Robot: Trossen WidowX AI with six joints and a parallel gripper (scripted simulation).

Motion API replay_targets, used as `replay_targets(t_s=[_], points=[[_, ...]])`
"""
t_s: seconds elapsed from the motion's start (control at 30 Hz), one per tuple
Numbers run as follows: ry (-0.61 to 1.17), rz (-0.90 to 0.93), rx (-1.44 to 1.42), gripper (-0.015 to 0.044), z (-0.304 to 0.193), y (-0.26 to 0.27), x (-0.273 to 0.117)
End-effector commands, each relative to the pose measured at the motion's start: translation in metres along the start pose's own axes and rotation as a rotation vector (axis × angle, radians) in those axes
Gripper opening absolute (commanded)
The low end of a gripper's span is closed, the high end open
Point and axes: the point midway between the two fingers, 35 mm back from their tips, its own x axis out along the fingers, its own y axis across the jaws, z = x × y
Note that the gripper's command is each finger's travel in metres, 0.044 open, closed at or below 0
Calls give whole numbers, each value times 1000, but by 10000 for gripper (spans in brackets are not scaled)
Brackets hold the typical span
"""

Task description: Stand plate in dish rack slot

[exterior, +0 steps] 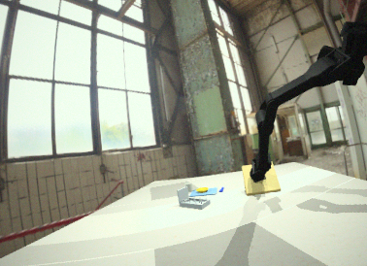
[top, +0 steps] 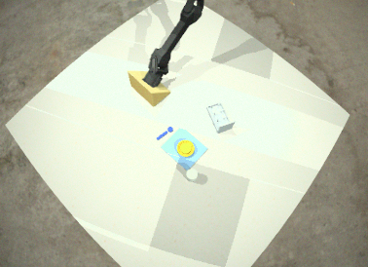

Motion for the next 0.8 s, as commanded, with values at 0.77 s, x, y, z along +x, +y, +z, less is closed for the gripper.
replay_targets(t_s=[0.77], points=[[290,-35,159,400,-51,4,-55]])
